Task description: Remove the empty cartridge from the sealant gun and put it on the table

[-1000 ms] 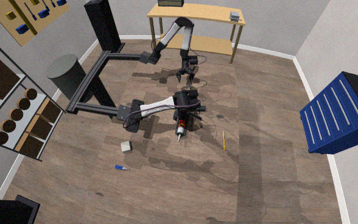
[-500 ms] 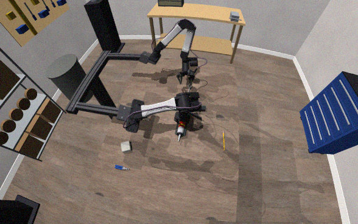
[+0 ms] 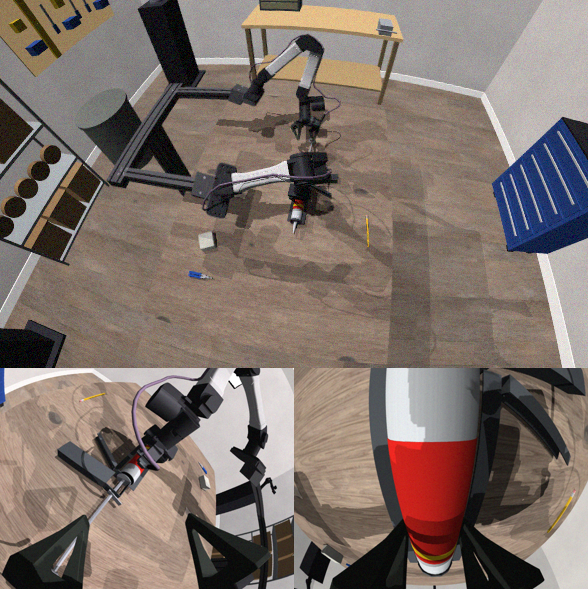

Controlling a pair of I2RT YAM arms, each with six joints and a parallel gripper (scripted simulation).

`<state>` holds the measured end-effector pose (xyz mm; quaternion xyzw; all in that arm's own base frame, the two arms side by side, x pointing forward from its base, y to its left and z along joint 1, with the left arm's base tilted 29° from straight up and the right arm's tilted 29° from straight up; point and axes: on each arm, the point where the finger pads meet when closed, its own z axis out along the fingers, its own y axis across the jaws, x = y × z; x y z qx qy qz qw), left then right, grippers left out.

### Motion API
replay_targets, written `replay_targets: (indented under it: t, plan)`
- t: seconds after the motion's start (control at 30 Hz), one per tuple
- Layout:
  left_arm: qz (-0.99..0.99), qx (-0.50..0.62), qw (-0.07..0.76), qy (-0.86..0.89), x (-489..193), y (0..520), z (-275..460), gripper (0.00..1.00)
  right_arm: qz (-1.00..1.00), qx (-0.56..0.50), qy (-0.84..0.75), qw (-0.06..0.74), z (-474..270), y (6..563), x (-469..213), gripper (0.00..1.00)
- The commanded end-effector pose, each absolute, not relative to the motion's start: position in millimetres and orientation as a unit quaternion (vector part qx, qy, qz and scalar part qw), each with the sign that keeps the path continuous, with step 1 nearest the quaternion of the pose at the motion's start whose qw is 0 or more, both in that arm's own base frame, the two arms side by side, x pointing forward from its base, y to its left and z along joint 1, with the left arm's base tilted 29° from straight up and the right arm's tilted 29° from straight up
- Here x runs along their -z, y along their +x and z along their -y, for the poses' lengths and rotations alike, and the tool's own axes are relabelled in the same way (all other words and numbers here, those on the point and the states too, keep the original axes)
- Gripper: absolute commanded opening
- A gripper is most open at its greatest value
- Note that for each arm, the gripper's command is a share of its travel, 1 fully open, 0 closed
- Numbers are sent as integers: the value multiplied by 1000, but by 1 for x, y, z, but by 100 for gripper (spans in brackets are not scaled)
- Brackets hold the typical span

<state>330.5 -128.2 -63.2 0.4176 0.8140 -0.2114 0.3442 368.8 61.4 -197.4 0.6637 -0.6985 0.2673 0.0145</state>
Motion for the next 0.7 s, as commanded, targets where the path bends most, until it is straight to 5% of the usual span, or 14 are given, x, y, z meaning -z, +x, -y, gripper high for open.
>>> replay_targets:
  t: [0.0, 0.07, 0.2, 0.67]
  plan:
    - [-812, 225, 362, 399, 59, 340, 129, 100, 695, -270, 666, -2, -67, 376, 193, 26]
    - [-813, 230, 362, 393, 60, 341, 128, 100, 695, -258, 671, -25, -75, 383, 189, 40]
    - [-815, 245, 361, 381, 61, 340, 129, 100, 689, -198, 691, -93, -91, 384, 176, 40]
    - [-827, 277, 353, 338, 69, 335, 126, 100, 697, -193, 684, -96, -77, 376, 162, 40]
